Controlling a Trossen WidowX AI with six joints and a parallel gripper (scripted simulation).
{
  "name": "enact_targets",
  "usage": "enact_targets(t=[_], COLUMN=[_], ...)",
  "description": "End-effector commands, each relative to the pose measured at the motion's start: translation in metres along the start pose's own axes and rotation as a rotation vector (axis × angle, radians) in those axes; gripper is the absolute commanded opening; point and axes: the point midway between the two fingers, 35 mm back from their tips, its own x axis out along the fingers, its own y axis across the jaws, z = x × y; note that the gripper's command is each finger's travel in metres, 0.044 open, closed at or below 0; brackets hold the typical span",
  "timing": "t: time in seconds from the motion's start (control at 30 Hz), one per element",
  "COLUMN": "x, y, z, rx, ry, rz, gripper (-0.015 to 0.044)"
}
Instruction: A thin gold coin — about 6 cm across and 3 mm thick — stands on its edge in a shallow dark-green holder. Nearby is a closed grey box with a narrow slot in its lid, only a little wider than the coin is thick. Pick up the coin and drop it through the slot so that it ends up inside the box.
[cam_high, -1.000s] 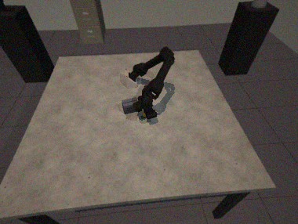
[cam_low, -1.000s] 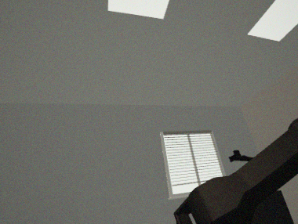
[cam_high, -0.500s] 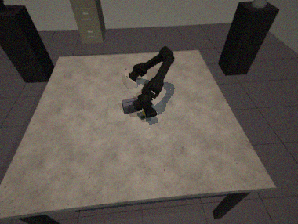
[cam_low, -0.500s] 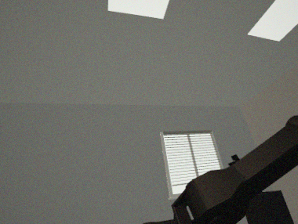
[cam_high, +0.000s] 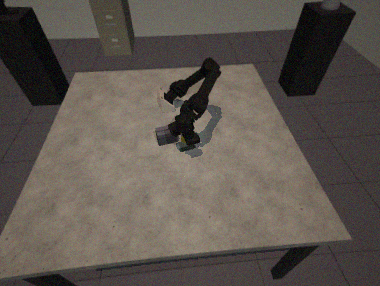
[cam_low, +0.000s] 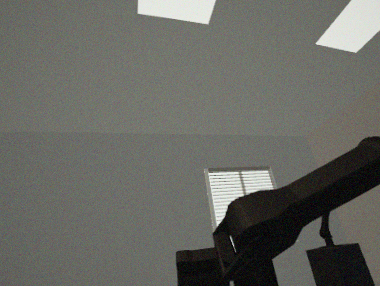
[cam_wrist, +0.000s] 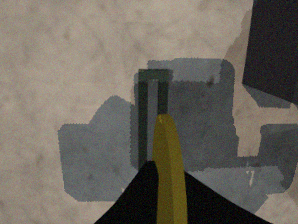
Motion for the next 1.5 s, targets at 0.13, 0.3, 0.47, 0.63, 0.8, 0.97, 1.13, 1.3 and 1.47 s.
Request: enact_targets(t=[0.13, 0.3, 0.47, 0.63, 0.8, 0.97, 1.13, 1.3, 1.47], x=[-0.022, -0.035, -0.044, -0.045, -0.046, -0.046, -0.047, -0.047, -0.048], y=[0.000, -0.001, -0.002, -0.003, -0.008, -0.016, -0.025, -0.033, -0.043], z=[-0.001, -0.002, -0.002, -0.007, 0.001, 0.012, 0.022, 0.032, 0.041], rx=[-0.009, -0.009, -0.009, 0.040, 0.041, 0.042, 0.043, 0.043, 0.044], ry=[-0.004, -0.003, -0.002, -0.002, -0.005, -0.008, -0.011, -0.013, -0.014], rz=[0.001, 0.001, 0.001, 0.001, 0.001, 0.001, 0.000, 0.000, -0.001], gripper=[0.0000, 0.0000, 0.0000, 0.0000, 0.0000, 0.0000, 0.0000, 0.0000, 0.0000])
